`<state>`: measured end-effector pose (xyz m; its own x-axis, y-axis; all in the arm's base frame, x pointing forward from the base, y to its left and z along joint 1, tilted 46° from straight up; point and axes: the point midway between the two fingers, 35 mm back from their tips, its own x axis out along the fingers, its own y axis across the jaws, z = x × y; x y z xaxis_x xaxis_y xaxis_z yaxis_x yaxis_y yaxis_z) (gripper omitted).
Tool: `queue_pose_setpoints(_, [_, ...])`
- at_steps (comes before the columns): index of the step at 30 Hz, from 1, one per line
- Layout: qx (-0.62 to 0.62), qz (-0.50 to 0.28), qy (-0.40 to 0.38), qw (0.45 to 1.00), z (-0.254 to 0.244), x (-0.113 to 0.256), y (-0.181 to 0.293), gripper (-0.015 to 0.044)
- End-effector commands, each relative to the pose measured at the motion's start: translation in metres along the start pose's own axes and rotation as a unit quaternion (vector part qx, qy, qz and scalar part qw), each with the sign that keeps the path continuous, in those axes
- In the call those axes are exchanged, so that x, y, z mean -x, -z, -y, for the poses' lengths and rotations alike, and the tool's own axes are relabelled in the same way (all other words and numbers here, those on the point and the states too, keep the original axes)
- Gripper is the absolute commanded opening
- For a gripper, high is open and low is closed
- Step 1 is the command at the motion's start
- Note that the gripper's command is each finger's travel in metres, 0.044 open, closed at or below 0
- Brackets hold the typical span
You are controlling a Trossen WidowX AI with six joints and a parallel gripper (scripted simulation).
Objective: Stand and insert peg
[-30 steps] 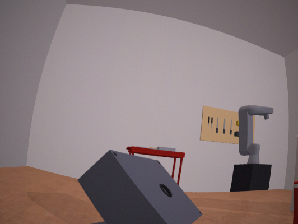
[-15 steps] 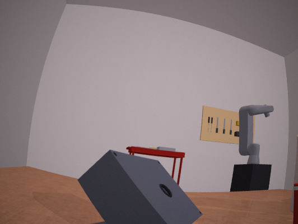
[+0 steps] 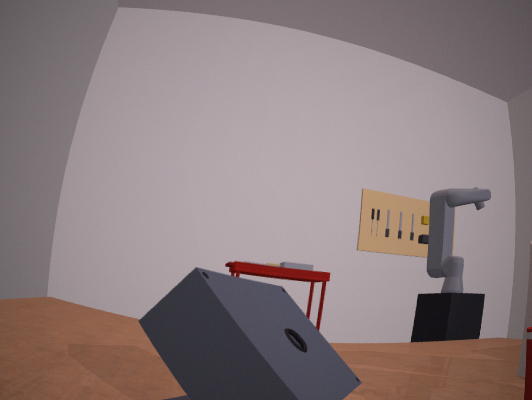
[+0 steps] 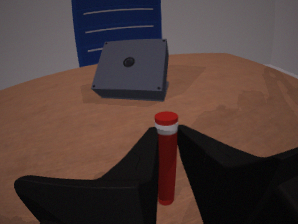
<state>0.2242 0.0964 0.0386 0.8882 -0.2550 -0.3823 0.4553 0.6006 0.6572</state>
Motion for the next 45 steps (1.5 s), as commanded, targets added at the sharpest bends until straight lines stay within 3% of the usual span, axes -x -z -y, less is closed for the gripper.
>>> queue_pose_setpoints(1, [0.0, -0.001, 0.0, 1.0, 0.0001, 0.0011, 0.0022, 0.0049])
queue_pose_setpoints(45, [-0.01, 0.042, 0.002, 0.999, 0.0033, 0.0069, 0.0062, 0.0049])
